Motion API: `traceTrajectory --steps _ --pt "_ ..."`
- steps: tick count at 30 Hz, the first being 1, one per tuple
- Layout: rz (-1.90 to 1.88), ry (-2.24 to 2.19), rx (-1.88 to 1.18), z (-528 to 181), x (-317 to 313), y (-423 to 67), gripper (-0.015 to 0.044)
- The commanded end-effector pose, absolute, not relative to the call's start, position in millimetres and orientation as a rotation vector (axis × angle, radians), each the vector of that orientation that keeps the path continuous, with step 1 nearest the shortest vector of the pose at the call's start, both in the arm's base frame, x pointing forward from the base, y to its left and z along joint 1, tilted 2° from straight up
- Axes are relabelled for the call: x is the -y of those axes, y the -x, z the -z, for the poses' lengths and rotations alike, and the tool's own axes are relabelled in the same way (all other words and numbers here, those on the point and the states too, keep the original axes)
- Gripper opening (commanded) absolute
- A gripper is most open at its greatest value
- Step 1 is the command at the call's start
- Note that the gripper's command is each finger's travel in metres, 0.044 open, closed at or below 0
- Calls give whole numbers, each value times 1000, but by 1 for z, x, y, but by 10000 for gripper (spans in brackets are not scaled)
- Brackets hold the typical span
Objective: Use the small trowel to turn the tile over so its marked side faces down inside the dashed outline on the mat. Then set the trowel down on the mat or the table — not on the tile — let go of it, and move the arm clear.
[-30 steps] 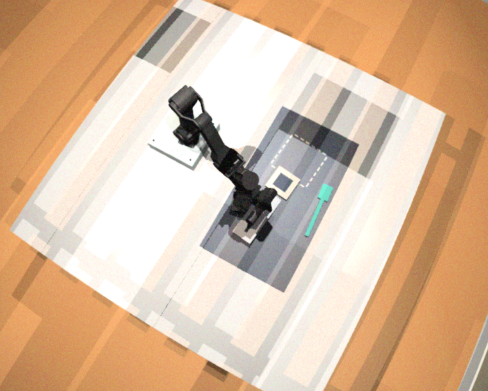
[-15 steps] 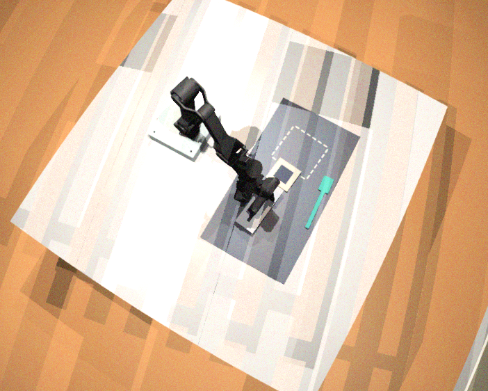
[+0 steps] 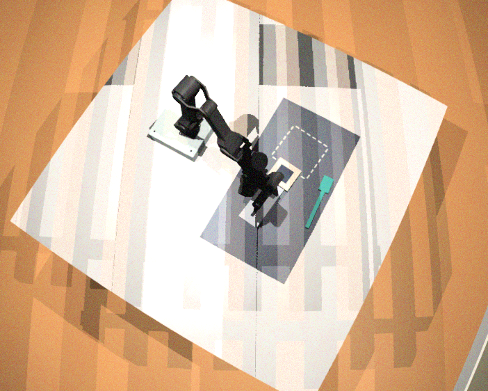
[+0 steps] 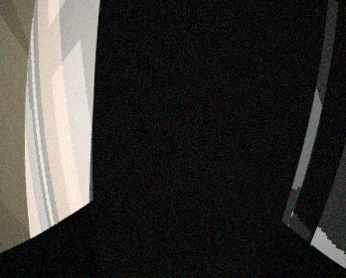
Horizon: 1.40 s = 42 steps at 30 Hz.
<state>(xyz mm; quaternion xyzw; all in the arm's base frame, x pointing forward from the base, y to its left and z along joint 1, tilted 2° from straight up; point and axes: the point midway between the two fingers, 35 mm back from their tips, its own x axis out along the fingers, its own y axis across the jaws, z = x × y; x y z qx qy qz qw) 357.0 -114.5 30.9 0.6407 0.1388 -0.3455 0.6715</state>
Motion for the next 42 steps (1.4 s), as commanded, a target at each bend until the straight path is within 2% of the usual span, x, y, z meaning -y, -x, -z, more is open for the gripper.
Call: traceTrajectory --steps 1,17,42 --pt "764 -1447 -318 -31 105 -360 0" --pt "735 -1550 -341 -56 98 -361 0" --pt "734 -1556 -342 -81 33 -378 0"
